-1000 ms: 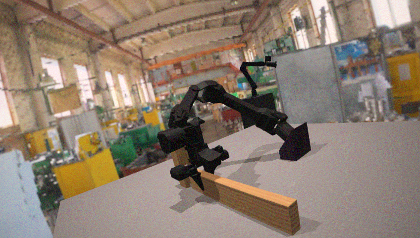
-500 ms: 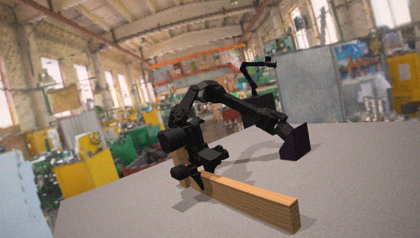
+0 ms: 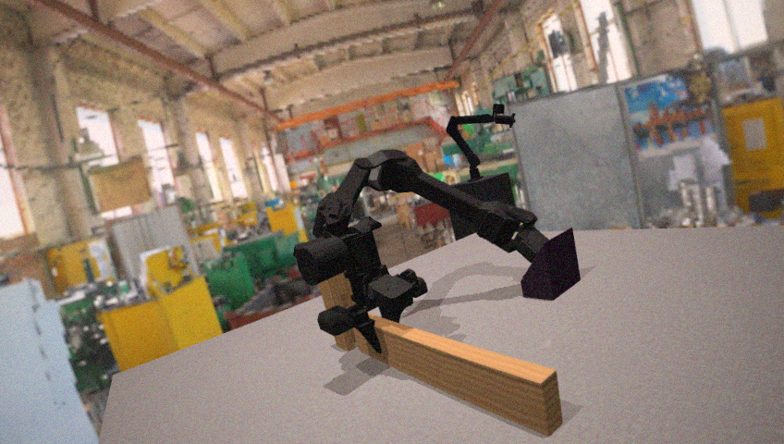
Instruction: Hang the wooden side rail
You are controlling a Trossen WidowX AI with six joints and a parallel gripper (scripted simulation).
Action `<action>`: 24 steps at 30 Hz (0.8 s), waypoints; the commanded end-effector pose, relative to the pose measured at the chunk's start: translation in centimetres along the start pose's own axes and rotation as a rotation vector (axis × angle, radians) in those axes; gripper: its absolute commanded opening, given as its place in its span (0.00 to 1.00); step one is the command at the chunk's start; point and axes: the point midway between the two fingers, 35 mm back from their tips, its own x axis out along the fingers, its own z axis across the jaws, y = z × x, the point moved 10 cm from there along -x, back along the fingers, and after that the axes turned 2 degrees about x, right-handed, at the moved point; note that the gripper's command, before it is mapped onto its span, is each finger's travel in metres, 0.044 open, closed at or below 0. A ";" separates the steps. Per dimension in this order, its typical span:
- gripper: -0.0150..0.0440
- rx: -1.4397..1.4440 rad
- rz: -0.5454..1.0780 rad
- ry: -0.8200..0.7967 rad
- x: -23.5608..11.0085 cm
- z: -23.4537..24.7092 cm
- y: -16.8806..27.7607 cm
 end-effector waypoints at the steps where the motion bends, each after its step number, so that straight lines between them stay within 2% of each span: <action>1: 0.25 -0.006 -0.004 0.011 -0.6 0.0 -0.2; 24: 0.25 -0.007 -0.004 0.011 -1.0 0.0 -0.2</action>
